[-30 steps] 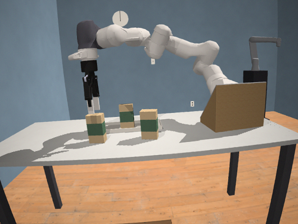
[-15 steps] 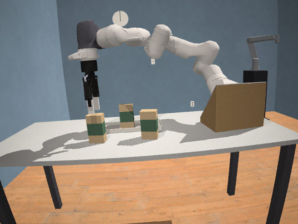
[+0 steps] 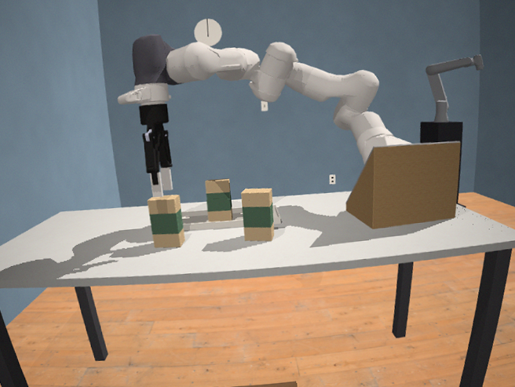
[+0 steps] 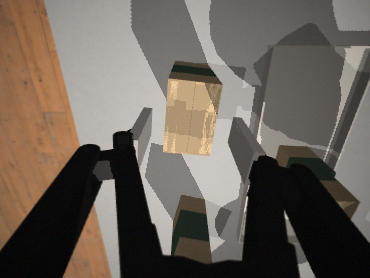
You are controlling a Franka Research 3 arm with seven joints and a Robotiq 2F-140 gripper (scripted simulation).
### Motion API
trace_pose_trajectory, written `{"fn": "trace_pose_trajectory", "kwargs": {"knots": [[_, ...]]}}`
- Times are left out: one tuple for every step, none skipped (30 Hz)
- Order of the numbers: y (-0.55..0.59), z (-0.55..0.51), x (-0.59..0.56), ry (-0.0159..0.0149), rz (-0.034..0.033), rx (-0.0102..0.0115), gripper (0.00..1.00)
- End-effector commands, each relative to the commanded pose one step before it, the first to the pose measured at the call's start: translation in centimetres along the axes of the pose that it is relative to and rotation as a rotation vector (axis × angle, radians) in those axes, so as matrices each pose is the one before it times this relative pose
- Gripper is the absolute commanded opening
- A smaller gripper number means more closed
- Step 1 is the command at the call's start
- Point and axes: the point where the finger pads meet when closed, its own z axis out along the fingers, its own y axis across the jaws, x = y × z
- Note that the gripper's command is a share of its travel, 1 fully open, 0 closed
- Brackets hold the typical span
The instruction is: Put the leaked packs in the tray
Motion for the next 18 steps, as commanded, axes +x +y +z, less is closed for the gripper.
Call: {"fn": "trace_pose_trajectory", "kwargs": {"knots": [[-0.096, 0.047, 0.026, 0.00258, -0.00437, -0.00071, 0.55], [0.0, 0.016, 0.0, 0.0, 0.0, 0.0, 0.55], [0.0, 0.025, 0.0, 0.0, 0.0, 0.0, 0.55], [0.0, 0.0, 0.0, 0.0, 0.0, 0.0, 0.55], [0.0, 0.0, 0.0, 0.0, 0.0, 0.0, 0.55], [0.0, 0.036, 0.0, 0.0, 0.0, 0.0, 0.55], [0.0, 0.048, 0.0, 0.0, 0.0, 0.0, 0.55], [0.0, 0.061, 0.0, 0.0, 0.0, 0.0, 0.55], [0.0, 0.074, 0.0, 0.0, 0.0, 0.0, 0.55], [0.0, 0.088, 0.0, 0.0, 0.0, 0.0, 0.55], [0.0, 0.102, -0.001, -0.00001, 0.0, 0.00001, 0.55], [0.0, 0.122, 0.0, 0.0, 0.0, 0.0, 0.55], [0.0, 0.139, 0.0, 0.0, 0.0, 0.0, 0.55], [0.0, 0.153, 0.0, 0.0, 0.0, 0.0, 0.55], [0.0, 0.168, 0.0, 0.0, 0.0, 0.0, 0.55], [0.0, 0.184, 0.0, 0.0, 0.0, 0.0, 0.55], [0.0, 0.196, 0.0, 0.0, 0.0, 0.0, 0.55], [0.0, 0.209, 0.0, 0.0, 0.0, 0.0, 0.55]]}}
